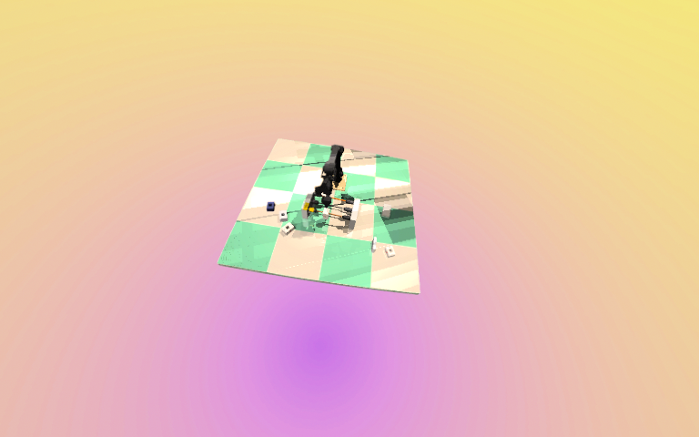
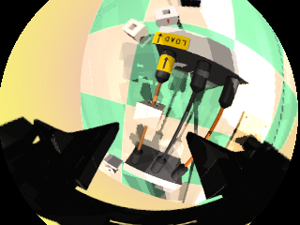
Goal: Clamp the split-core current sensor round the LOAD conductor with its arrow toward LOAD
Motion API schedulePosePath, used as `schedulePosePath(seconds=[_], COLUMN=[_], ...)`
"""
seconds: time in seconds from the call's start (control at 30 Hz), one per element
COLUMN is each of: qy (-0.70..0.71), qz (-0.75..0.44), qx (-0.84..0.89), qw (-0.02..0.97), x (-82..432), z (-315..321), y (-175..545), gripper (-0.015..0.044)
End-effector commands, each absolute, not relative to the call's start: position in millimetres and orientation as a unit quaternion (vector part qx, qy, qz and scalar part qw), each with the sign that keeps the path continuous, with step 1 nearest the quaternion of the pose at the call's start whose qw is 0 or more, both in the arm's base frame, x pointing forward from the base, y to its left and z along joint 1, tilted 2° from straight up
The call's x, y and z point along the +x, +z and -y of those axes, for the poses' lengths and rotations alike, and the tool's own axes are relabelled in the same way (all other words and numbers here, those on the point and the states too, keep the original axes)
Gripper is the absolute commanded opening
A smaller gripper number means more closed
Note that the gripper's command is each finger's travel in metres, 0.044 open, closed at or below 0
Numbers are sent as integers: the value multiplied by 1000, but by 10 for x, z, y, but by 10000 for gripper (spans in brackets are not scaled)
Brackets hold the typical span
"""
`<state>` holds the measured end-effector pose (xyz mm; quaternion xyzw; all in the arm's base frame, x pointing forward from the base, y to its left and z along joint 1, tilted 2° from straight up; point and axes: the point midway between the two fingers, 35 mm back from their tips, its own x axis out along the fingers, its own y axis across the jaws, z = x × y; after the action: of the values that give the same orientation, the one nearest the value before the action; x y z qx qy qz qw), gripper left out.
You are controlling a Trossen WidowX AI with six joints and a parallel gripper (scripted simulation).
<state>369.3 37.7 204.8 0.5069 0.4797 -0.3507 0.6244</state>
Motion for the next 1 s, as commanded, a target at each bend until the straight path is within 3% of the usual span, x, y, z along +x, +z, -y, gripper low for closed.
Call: schedulePosePath(seconds=[0.0, 0.33, 0.97], qy=[-263, 43, 328], qz=[-542, -596, -418], qx=[441, 245, 7], qw=[665, 763, 847], x=[3647, 3515, 3334], z=[-196, 230, 728], y=[1995, 1944, 2052], gripper=[440, 440, 440])
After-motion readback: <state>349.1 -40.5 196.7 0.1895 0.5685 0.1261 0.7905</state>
